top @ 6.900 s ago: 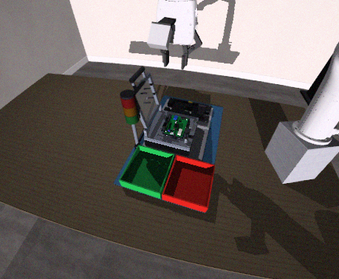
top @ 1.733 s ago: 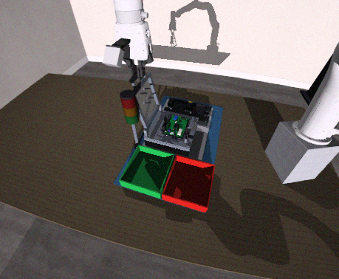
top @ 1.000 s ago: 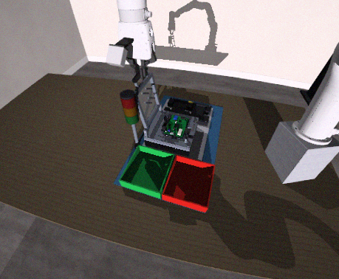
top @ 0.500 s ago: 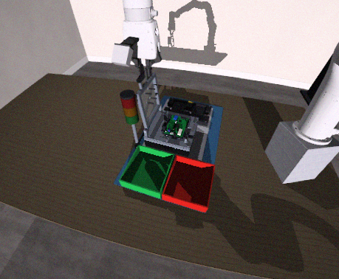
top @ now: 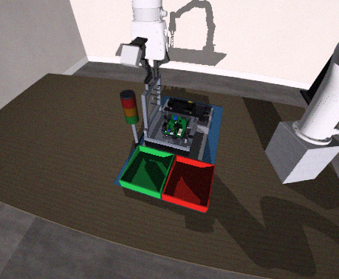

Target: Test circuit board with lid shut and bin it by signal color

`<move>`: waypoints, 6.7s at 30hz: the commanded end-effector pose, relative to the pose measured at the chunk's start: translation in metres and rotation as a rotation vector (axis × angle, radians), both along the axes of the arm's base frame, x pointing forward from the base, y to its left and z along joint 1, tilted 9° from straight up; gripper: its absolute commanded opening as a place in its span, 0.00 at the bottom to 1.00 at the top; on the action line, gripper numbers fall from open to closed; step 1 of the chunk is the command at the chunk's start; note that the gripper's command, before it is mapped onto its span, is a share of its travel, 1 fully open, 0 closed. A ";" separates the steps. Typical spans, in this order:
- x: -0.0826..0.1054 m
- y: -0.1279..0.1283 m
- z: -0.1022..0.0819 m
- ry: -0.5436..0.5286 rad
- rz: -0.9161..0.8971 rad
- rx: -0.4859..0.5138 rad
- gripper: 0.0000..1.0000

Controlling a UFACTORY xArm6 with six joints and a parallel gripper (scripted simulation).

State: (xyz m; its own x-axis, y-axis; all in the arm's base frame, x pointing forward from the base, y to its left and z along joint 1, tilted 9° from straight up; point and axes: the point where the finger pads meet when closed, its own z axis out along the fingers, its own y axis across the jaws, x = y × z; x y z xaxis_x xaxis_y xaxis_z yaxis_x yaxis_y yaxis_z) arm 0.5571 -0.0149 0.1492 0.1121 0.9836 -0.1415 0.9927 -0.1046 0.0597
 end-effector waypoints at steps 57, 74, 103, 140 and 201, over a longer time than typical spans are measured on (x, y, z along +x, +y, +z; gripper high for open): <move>-0.151 0.002 -0.105 -0.003 0.000 0.000 0.00; -0.165 -0.003 -0.151 -0.003 0.000 0.000 0.00; -0.168 -0.008 -0.186 -0.003 0.000 -0.001 0.00; -0.168 -0.008 -0.192 -0.003 0.000 0.000 0.22; -0.172 0.005 -0.105 -0.003 0.000 0.000 0.22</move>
State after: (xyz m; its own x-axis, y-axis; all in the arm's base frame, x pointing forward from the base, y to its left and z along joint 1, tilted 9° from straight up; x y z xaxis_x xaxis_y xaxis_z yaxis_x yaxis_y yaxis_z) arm 0.3848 -0.0124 0.0246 0.1122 0.9835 -0.1420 0.9926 -0.1043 0.0621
